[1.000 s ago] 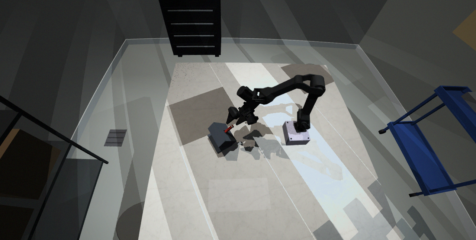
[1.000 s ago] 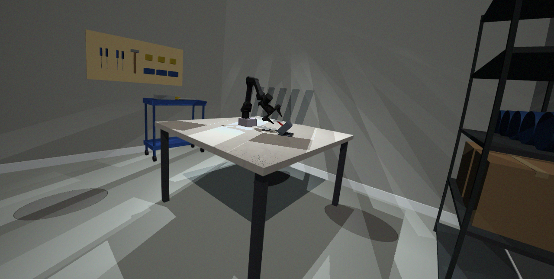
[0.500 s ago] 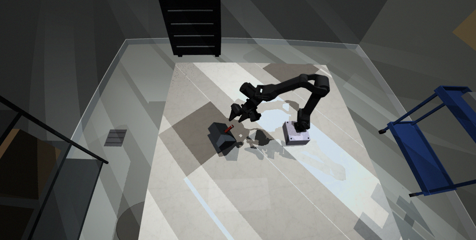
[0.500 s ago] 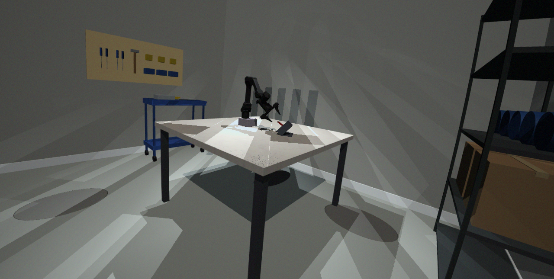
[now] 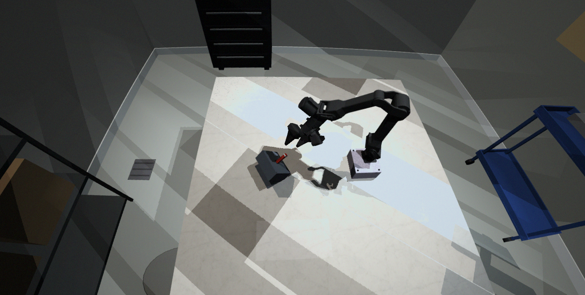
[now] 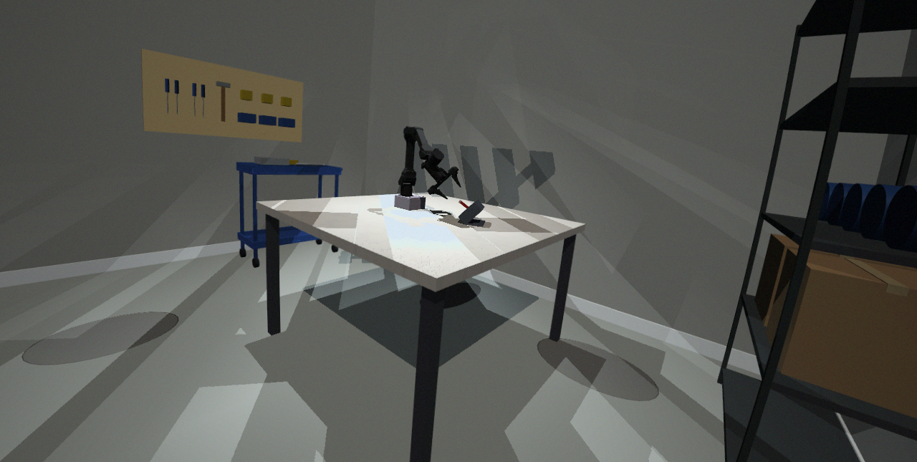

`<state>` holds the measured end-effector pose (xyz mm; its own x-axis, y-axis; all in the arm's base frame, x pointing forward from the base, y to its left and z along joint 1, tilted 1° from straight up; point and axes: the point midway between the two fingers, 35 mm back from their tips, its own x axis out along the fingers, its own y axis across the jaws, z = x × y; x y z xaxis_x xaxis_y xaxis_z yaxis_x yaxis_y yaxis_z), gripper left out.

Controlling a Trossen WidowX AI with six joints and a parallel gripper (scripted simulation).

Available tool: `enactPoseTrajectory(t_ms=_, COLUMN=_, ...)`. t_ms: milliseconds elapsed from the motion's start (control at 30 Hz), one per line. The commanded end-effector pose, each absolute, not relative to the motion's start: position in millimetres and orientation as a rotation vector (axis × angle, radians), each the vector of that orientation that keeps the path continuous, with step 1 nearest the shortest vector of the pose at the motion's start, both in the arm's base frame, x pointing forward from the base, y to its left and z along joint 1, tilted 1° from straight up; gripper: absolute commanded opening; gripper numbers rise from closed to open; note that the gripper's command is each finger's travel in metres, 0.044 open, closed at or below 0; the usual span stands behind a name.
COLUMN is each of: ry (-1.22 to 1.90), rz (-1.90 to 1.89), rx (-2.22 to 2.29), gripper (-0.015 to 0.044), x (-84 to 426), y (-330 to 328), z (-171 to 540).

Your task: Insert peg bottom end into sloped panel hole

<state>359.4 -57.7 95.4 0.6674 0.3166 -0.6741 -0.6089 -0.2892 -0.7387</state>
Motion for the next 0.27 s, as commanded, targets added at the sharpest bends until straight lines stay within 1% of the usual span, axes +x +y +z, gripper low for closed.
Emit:
enactPoseTrajectory(t_ms=0, ry=0.237, rz=0.915, rx=-1.635, gripper=0.044, x=355.0, y=-59.5, z=100.4)
enactPoseTrajectory(t_ms=233, ry=0.237, rz=0.915, rx=-1.635, gripper=0.044, x=347.7, y=-63.3, z=107.1)
